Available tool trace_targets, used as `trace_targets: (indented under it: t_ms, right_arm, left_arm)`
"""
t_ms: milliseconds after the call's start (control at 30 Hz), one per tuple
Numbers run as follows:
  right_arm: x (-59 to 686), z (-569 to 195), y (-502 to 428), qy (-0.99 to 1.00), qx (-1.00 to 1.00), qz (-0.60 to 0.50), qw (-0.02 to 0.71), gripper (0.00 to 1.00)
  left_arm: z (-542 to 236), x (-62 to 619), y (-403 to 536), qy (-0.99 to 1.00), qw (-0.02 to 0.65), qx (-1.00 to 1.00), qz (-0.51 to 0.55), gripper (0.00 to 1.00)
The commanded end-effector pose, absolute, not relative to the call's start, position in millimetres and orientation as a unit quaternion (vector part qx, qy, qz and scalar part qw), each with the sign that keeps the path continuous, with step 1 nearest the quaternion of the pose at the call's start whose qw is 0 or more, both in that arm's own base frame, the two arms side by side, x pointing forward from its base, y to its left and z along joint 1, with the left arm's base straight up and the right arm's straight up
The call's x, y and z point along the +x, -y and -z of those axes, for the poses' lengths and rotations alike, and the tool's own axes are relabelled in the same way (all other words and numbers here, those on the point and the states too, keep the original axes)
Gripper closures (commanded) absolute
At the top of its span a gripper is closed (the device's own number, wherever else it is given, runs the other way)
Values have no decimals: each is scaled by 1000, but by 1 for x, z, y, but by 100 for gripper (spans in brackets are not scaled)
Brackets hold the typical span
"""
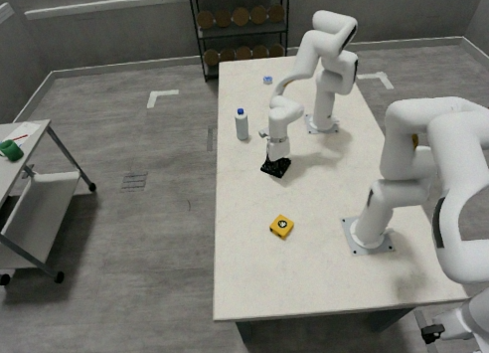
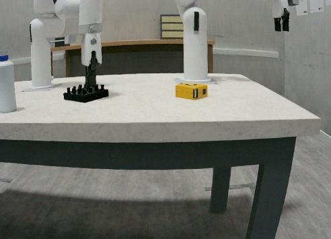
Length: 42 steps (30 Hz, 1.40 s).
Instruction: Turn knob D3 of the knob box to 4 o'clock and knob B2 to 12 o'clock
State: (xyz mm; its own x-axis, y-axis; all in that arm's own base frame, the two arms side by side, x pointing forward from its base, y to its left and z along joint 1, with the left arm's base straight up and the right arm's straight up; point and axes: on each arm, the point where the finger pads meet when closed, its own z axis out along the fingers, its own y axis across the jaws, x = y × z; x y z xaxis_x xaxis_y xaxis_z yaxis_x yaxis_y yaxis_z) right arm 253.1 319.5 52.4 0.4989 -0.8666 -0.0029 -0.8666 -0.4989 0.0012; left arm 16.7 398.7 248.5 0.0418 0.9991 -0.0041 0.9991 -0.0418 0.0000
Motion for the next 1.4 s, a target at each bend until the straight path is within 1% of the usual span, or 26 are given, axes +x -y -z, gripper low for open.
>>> trace_targets:
  t_ms: [0,367,767,1367]
  right_arm:
    - [254,-54,-320,-537,-844,0,2,90]
    - [254,-54,-320,-654,-756,0,2,90]
    - [254,-54,-320,-735,-678,0,2,90]
    - [254,-54,-320,-780,-626,0,2,90]
  left_arm:
    - [-250,17,-400,-692,0,722,0,0]
    - [-250,17,-400,-692,0,722,0,0]
    - [-250,17,-400,-692,0,722,0,0]
    - [-250,17,-400,-692,0,722,0,0]
